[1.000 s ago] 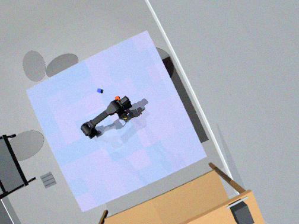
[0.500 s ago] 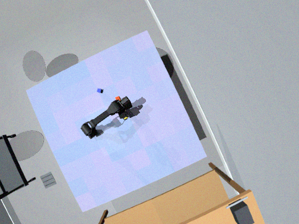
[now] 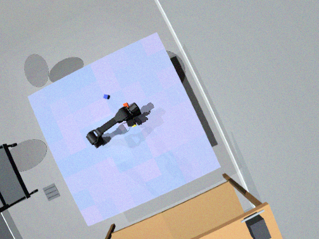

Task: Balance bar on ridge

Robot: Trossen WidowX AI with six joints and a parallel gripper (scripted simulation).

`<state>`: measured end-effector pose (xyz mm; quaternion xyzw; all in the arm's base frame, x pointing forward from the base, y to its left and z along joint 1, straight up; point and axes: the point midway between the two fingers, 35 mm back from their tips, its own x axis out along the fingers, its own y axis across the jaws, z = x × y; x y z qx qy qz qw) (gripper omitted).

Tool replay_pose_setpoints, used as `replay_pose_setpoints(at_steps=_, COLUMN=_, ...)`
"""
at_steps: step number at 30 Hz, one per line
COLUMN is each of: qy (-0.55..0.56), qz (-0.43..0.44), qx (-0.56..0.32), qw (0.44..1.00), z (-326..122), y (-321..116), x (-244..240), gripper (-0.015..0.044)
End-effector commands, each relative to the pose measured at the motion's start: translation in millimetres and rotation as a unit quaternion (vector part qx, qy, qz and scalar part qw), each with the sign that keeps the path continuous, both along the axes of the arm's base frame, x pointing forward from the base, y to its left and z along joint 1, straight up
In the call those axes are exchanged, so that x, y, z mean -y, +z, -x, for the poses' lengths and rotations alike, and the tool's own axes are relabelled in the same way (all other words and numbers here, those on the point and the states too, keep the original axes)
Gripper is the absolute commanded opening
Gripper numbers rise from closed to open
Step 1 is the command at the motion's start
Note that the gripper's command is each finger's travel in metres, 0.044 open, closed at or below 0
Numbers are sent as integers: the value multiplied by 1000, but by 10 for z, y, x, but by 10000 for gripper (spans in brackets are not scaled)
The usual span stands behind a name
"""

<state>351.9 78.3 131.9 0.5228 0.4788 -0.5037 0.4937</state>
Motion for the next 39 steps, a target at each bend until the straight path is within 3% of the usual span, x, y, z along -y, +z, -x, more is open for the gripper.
replay_pose_setpoints(at_steps=1, qy=2, qz=-2, qx=-2, qw=1000, z=2, y=-10, x=-6, gripper=0)
replay_pose_setpoints(at_steps=39, qy=2, qz=-2, qx=-2, qw=1000, z=1, y=-41, x=-8, gripper=0)
